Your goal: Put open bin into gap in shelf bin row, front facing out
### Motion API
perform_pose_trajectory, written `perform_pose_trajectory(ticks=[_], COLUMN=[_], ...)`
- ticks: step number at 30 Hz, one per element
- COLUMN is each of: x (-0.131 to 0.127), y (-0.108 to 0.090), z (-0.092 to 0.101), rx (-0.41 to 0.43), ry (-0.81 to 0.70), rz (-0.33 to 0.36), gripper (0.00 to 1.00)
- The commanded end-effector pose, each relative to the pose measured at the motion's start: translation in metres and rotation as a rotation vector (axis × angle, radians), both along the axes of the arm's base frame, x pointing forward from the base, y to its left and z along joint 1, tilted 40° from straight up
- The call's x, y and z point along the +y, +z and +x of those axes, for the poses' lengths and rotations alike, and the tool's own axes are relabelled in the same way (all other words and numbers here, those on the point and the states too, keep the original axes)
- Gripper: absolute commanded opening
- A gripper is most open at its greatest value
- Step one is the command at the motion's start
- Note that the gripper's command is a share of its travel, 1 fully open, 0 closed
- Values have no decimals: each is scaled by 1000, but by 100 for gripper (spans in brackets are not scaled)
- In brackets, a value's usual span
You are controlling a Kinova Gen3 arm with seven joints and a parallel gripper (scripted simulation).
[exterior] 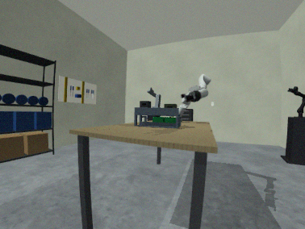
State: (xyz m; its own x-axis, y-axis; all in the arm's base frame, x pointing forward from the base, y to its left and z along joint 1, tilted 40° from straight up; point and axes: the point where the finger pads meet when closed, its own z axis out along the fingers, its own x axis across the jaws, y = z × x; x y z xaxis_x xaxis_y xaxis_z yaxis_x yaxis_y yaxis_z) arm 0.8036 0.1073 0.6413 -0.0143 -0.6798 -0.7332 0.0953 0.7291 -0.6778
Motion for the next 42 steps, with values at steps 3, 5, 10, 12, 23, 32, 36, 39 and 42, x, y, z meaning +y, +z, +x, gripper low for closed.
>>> perform_pose_trajectory(ticks=[3,5,10,12,23,32,36,39,42], x=[-21,-26,-41,-47,-76,-104,-115,-126,-137], y=[-1,-3,-9,-11,-24,-37,-42,-48,-54], z=[-2,-2,-3,-3,-7,-11,-13,-16,-19], rx=[-1,2,7,10,19,26,28,30,32], ry=[-31,-39,-62,-72,-121,-171,-190,-211,-232], rz=[43,60,103,121,208,294,328,363,399], gripper=[100,100,100,100,100,100,100,100,100])
